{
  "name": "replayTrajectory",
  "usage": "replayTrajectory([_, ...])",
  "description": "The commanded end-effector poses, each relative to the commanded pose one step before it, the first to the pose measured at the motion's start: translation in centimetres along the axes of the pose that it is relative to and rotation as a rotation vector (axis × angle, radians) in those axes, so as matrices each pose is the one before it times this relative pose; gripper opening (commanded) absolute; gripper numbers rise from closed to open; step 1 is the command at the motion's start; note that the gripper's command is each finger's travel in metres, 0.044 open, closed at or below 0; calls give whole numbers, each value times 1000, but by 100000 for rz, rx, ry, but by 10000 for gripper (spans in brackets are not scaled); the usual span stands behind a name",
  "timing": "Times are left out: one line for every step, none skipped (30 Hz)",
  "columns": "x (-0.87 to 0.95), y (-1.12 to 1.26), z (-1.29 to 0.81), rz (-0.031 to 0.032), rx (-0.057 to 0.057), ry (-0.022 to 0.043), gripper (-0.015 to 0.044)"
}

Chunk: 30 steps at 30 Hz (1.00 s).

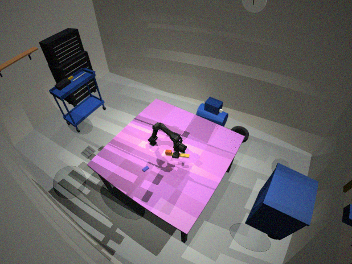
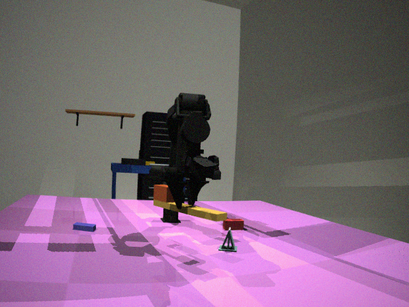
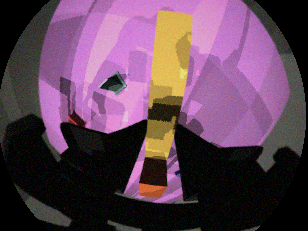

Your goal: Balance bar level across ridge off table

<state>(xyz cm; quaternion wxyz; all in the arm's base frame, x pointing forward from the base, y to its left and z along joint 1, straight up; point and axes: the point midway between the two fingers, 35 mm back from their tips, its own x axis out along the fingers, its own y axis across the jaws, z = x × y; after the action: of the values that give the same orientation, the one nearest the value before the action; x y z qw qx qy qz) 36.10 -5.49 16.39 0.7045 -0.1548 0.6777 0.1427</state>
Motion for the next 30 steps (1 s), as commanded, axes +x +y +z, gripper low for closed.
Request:
replayTrajectory([189, 1299, 1164, 780, -8208, 395, 0])
replayTrajectory([-8, 282, 259, 26, -1716, -23, 0])
replayTrajectory([-8, 281, 261, 26, -1716, -24, 0])
replayTrajectory([-8, 280, 263, 26, -1716, -24, 0])
replayTrajectory([-8, 278, 265, 26, -1716, -24, 0])
replayTrajectory([-8, 277, 267, 26, -1716, -24, 0])
replayTrajectory([-7, 274, 263, 25, -1658, -24, 0])
replayTrajectory([-7, 273, 265, 25, -1658, -24, 0])
replayTrajectory([-7, 271, 267, 25, -1658, -24, 0])
replayTrajectory([-7, 270, 269, 25, -1658, -24, 0])
replayTrajectory([-7, 269, 271, 25, -1658, -25, 0])
replayTrajectory([-7, 277, 276, 25, -1655, -25, 0])
replayTrajectory([-7, 275, 278, 25, -1655, -25, 0])
replayTrajectory([-7, 274, 280, 25, -1655, -25, 0])
replayTrajectory([-7, 273, 282, 25, -1655, -26, 0])
replayTrajectory([-6, 271, 284, 25, -1655, -26, 0])
replayTrajectory([-6, 268, 275, 25, -1575, -25, 0])
replayTrajectory([-6, 267, 276, 25, -1574, -25, 0])
replayTrajectory([-6, 266, 278, 24, -1574, -25, 0])
replayTrajectory([-6, 264, 280, 24, -1574, -25, 0])
replayTrajectory([-6, 263, 281, 24, -1574, -26, 0])
replayTrajectory([-6, 276, 285, 25, -1569, -26, 0])
replayTrajectory([-6, 275, 287, 25, -1569, -26, 0])
replayTrajectory([-6, 274, 289, 25, -1569, -26, 0])
replayTrajectory([-6, 272, 290, 25, -1569, -26, 0])
replayTrajectory([-6, 271, 292, 25, -1569, -27, 0])
replayTrajectory([-5, 267, 271, 24, -1432, -25, 0])
replayTrajectory([-5, 266, 272, 24, -1429, -25, 0])
replayTrajectory([-5, 265, 274, 24, -1429, -25, 0])
replayTrajectory([-5, 264, 275, 24, -1429, -25, 0])
